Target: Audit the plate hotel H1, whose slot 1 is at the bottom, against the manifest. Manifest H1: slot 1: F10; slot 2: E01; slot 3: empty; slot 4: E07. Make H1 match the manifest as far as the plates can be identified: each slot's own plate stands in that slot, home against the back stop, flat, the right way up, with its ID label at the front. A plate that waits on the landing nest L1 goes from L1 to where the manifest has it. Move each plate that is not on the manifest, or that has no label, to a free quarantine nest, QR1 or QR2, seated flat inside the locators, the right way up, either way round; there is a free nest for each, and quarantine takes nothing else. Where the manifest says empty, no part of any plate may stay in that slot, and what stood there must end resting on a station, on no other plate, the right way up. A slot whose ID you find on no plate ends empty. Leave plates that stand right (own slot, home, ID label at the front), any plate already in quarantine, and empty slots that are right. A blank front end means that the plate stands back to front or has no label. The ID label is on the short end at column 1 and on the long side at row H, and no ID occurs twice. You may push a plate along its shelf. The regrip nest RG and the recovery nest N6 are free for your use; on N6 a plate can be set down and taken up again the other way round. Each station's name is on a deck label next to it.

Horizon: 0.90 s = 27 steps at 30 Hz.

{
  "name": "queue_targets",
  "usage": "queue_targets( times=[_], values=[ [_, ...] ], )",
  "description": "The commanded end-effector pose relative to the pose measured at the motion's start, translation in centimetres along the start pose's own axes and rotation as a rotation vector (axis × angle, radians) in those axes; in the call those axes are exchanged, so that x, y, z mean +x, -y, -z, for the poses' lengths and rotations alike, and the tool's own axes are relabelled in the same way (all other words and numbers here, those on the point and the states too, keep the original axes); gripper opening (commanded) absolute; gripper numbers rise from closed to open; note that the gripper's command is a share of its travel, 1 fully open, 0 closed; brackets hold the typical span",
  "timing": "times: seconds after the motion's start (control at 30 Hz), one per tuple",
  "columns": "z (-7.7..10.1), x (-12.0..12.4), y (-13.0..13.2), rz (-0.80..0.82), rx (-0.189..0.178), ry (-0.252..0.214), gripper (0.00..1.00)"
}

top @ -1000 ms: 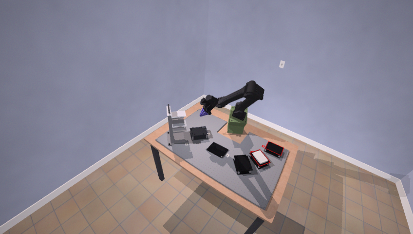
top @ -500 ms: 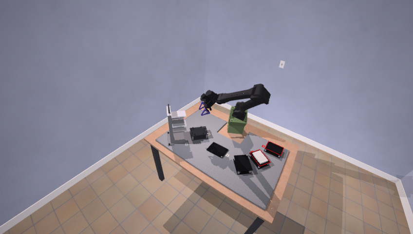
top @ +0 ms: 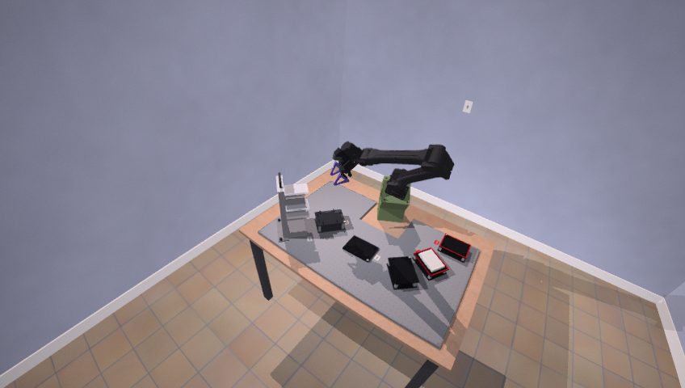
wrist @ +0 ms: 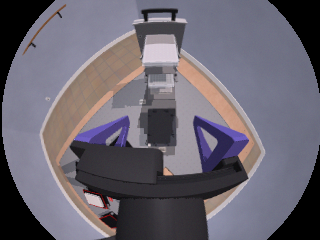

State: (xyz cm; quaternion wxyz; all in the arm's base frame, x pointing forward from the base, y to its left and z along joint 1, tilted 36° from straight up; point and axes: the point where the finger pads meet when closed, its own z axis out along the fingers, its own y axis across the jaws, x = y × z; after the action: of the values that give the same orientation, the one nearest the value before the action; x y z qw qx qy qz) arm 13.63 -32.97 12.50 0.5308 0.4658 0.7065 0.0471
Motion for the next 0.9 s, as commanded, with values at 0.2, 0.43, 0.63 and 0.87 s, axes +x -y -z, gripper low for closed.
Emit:
queue_targets(
  times=[0.2,0.43,0.63,0.87],
  values=[
    [0.4,-2.5,-0.2,0.053,0.003,0.033,1.00],
    [0.4,-2.5,-0.2,0.053,0.003,0.033,1.00],
    [0.4,-2.5,-0.2,0.053,0.003,0.033,1.00],
    [-0.5,-4.0,-0.4,0.071,-0.005,0.044,1.00]
  ],
)
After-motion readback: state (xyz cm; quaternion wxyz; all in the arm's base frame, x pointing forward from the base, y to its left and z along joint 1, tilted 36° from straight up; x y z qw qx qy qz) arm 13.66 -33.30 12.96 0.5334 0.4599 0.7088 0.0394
